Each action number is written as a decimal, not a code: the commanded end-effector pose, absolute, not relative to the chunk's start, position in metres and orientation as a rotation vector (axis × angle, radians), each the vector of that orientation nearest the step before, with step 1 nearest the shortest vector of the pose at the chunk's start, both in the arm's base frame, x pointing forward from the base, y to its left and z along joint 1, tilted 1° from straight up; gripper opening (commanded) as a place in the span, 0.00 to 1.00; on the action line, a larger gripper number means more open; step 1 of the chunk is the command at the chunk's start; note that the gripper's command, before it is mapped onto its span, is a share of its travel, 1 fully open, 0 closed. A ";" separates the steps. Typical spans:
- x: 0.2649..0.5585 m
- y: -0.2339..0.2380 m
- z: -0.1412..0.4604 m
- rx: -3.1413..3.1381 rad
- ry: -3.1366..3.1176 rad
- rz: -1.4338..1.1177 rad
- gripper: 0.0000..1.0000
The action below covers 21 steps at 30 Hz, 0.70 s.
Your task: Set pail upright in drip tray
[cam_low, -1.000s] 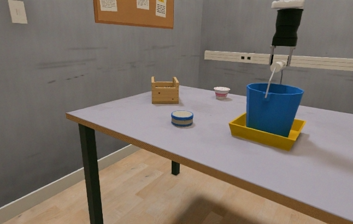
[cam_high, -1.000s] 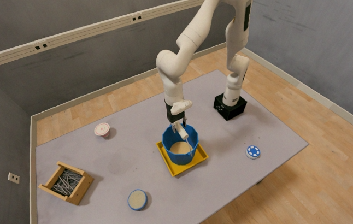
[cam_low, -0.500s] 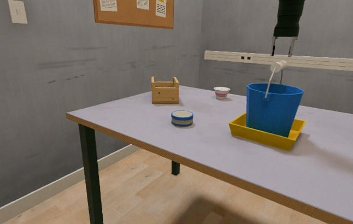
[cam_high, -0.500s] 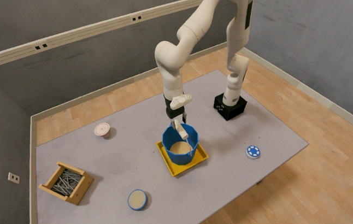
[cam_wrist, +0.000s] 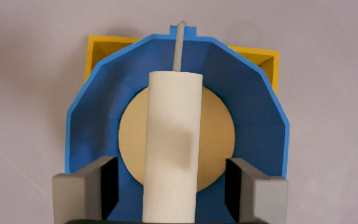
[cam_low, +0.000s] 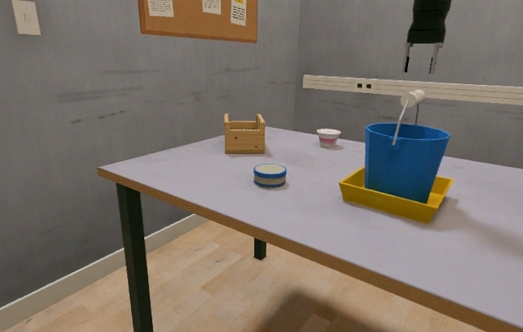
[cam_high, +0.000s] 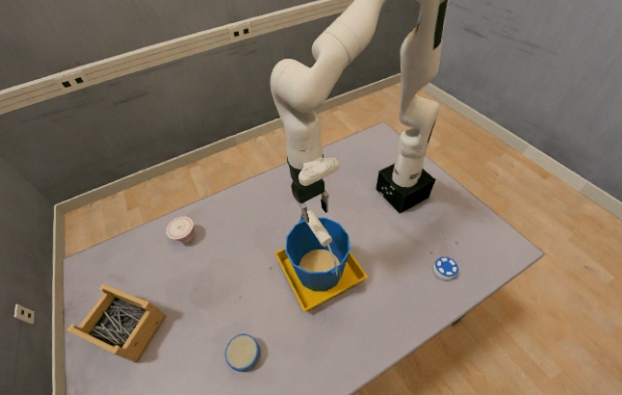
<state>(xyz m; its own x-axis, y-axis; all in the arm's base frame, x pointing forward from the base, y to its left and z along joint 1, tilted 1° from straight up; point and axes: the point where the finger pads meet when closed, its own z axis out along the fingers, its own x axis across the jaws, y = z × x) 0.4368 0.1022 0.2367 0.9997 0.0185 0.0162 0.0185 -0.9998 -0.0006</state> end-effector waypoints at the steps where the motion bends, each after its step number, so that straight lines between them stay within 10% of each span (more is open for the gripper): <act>1: 0.437 0.102 0.240 -3.140 -0.029 -0.028 1.00; 21: 0.437 0.102 0.243 -3.140 -0.029 -0.028 1.00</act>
